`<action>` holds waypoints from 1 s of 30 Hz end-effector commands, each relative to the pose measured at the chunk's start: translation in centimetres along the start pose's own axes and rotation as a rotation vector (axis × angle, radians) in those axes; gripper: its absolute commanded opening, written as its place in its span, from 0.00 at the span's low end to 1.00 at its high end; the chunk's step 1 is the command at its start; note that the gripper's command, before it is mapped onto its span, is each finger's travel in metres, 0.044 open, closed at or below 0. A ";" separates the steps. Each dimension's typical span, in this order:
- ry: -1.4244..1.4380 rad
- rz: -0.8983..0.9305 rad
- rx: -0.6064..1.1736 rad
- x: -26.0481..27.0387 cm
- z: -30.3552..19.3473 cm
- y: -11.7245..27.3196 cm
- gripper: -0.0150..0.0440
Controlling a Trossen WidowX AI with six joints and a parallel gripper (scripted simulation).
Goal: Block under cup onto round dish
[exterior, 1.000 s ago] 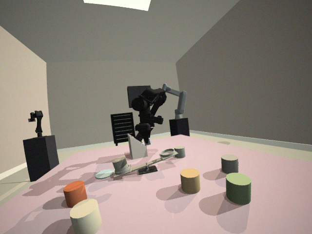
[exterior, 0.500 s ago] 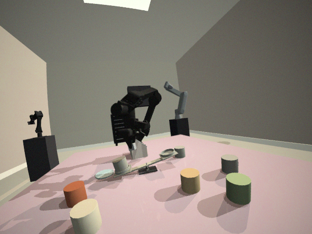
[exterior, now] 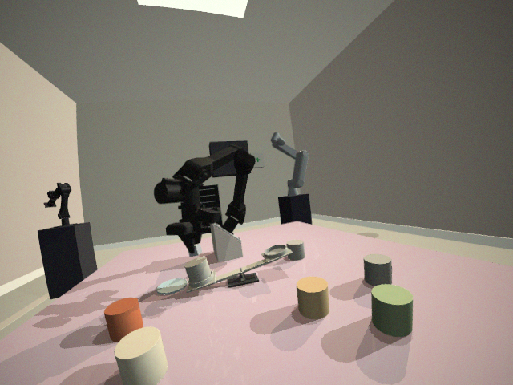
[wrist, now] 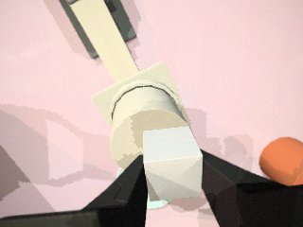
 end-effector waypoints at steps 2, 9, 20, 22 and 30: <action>0.012 0.000 0.002 -0.4 -2.5 -0.8 0.25; 0.026 0.009 -0.003 -0.6 -5.7 -2.1 0.25; 0.050 0.023 -0.018 -0.3 -10.6 -4.6 0.25; 0.055 0.026 -0.021 -0.2 -11.5 -5.1 0.25; 0.059 0.028 -0.024 -0.1 -12.1 -6.4 0.25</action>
Point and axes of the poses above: the point midway between the two fingers, 35 mm back from their tips, its own y axis back along the fingers, its own x axis across the jaws, z = x × y, the point moved 9 cm from there along y, back along the fingers, and after that the axes turned 9 degrees about -y, right-handed, at the moved point
